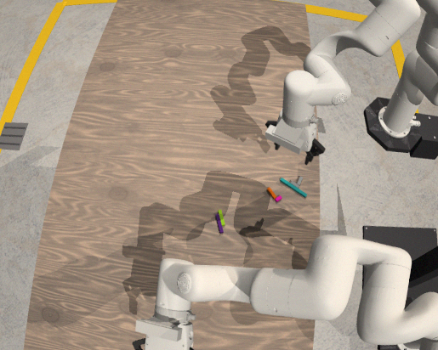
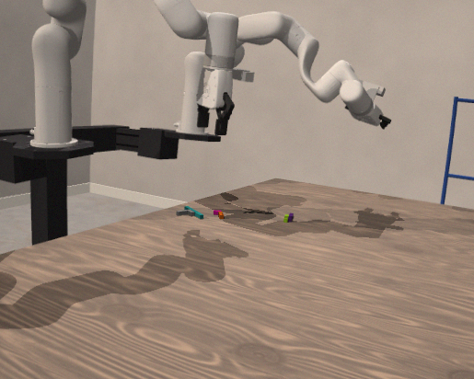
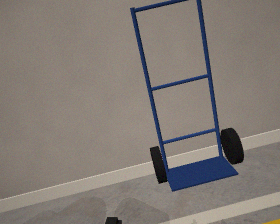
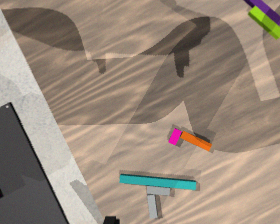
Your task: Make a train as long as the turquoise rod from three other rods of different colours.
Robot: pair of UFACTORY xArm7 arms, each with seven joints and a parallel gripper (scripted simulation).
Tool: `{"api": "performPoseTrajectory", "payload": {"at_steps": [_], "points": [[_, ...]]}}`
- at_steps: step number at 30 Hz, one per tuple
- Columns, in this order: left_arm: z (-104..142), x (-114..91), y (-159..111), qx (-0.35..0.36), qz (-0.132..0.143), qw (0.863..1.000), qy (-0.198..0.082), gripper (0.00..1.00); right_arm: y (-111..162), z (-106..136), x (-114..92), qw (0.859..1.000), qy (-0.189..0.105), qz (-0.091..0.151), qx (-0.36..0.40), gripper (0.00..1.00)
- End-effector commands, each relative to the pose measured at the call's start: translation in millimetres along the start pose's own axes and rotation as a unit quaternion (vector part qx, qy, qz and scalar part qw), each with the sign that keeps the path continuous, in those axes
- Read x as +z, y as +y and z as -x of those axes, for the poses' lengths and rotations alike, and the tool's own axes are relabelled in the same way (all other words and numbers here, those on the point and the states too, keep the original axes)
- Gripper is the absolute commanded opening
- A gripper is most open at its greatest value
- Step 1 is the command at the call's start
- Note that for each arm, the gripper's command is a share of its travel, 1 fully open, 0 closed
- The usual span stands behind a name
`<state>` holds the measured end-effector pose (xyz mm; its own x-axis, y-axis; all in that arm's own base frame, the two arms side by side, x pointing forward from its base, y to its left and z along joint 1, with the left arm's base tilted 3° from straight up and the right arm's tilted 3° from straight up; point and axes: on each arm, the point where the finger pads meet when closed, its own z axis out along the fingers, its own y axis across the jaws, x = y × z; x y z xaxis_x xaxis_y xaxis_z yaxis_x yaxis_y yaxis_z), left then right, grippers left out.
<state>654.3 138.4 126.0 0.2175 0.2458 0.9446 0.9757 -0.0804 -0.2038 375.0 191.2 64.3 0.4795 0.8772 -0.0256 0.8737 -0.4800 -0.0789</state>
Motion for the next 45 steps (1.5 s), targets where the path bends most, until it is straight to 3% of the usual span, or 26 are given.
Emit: {"api": "performPoseTrajectory", "payload": {"at_steps": [1,4,6,8,13,21,23,25,33,45], "points": [[-21.6,55.9,-35.9,0.037,-0.055,0.996,-0.063,1.00,-3.5,23.9,1.7,0.999,-0.003,0.026,0.045,1.00],[-32.5,92.7,-66.3,0.058,-0.088,0.989,-0.109,1.00,-8.0,40.8,5.3,0.996,-0.003,0.038,0.075,1.00],[-32.5,92.7,-66.3,0.058,-0.088,0.989,-0.109,1.00,-8.0,40.8,5.3,0.996,-0.003,0.038,0.075,1.00],[-44.0,133.1,-104.6,0.074,-0.112,0.979,-0.150,1.00,-14.7,59.5,10.0,0.993,-0.001,0.049,0.108,1.00],[-55.0,176.9,-161.0,0.096,-0.147,0.956,-0.233,1.00,-25.0,81.7,16.6,0.987,0.004,0.061,0.148,1.00],[-69.1,237.8,-273.5,0.108,-0.169,0.913,-0.355,1.00,-26.2,83.8,17.4,0.987,0.005,0.062,0.151,1.00],[-69.1,237.8,-273.5,0.108,-0.169,0.913,-0.355,1.00,-26.2,83.8,17.4,0.987,0.005,0.062,0.151,1.00],[-71.6,251.9,-315.6,0.106,-0.169,0.894,-0.401,1.00,-26.2,83.8,17.4,0.987,0.005,0.062,0.151,1.00],[-73.7,267.0,-389.6,0.092,-0.155,0.862,-0.474,1.00,-26.2,83.8,17.4,0.987,0.005,0.062,0.151,1.00],[-73.4,270.8,-453.4,0.070,-0.131,0.836,-0.529,1.00,-26.2,83.8,17.4,0.987,0.005,0.062,0.151,1.00]]}}
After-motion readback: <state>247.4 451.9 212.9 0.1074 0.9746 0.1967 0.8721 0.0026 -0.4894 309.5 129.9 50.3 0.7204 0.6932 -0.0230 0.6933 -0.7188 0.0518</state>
